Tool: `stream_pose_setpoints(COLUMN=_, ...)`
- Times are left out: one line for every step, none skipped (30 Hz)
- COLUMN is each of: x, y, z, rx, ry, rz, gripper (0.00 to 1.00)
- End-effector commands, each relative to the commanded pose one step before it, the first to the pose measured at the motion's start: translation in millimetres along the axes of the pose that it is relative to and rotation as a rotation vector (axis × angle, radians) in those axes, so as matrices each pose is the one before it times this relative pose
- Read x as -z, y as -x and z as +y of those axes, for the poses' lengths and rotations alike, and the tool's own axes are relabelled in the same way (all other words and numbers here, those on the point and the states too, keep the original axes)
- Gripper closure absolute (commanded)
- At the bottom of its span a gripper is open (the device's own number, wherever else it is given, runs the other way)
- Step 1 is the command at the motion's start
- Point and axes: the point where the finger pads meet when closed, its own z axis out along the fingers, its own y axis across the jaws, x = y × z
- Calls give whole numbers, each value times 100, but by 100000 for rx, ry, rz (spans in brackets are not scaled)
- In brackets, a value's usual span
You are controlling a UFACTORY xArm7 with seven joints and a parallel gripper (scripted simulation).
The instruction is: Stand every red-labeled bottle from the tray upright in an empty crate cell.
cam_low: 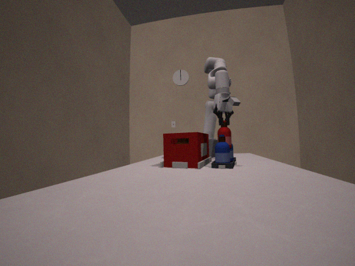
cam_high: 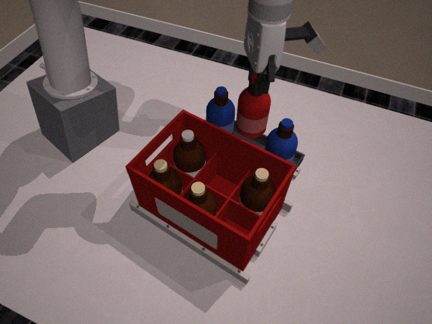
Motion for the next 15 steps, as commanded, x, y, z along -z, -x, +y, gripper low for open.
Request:
stream_pose_setpoints(x=180, y=-153, z=86, rx=-12, ry=225, rz=462, gripper=100)
stream_pose_setpoints(x=0, y=0, z=0, rx=0, ry=0, rz=0, gripper=100)
stream_pose_setpoints(x=0, y=0, z=0, rx=0, ry=0, rz=0, gripper=100)
stream_pose_setpoints(x=0, y=0, z=0, rx=0, ry=0, rz=0, gripper=100)
stream_pose_setpoints(x=1, y=0, z=0, rx=0, ry=0, rz=0, gripper=100)
stream_pose_setpoints(x=3, y=0, z=0, rx=0, ry=0, rz=0, gripper=100)
stream_pose_setpoints(x=6, y=0, z=0, rx=0, ry=0, rz=0, gripper=100)
stream_pose_setpoints(x=9, y=0, z=0, rx=0, ry=0, rz=0, gripper=100)
stream_pose_setpoints(x=13, y=0, z=0, rx=0, ry=0, rz=0, gripper=100)
stream_pose_setpoints(x=18, y=0, z=0, rx=0, ry=0, rz=0, gripper=100)
stream_pose_setpoints(x=23, y=0, z=0, rx=0, ry=0, rz=0, gripper=100)
stream_pose_setpoints(x=29, y=0, z=0, rx=0, ry=0, rz=0, gripper=100)
stream_pose_setpoints(x=34, y=0, z=0, rx=0, ry=0, rz=0, gripper=100)
stream_pose_setpoints(x=40, y=0, z=0, rx=0, ry=0, rz=0, gripper=100)
stream_pose_setpoints(x=47, y=0, z=0, rx=0, ry=0, rz=0, gripper=100)
